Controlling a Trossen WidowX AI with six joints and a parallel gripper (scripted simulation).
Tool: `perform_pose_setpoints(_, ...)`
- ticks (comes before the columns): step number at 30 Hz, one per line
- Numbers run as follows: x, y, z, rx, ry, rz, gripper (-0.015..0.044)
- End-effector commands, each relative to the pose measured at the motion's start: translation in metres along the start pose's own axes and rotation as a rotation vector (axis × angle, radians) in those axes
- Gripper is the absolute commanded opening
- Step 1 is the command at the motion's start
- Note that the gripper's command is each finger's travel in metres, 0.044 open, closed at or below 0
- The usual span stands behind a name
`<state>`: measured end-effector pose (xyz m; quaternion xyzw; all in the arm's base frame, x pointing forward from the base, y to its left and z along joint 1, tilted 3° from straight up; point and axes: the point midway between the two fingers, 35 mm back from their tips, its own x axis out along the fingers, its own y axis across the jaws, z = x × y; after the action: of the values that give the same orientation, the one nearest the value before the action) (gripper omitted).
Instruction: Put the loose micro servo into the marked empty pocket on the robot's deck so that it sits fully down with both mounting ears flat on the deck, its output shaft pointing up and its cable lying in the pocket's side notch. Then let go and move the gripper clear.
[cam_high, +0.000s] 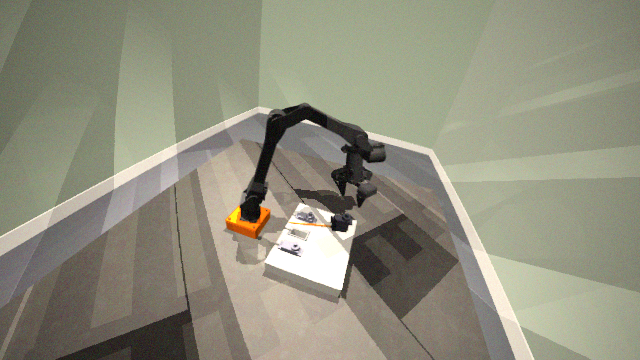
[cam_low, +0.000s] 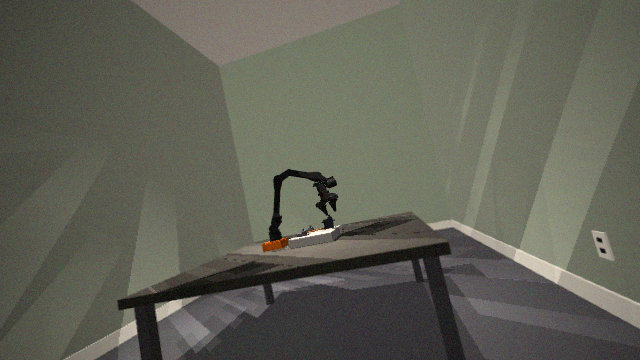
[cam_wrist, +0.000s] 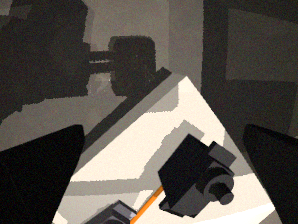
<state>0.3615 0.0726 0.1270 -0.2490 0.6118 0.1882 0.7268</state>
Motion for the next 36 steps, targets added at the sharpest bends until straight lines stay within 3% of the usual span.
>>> perform_pose_setpoints(1,-0.002,-0.009,-0.017,0.128,0.027,0.031,0.0440)
perform_pose_setpoints(17,-0.012,-0.040,-0.077,0.631,0.133,0.132,0.0440)
perform_pose_setpoints(36,0.017,-0.035,-0.080,0.637,0.134,0.134,0.0440)
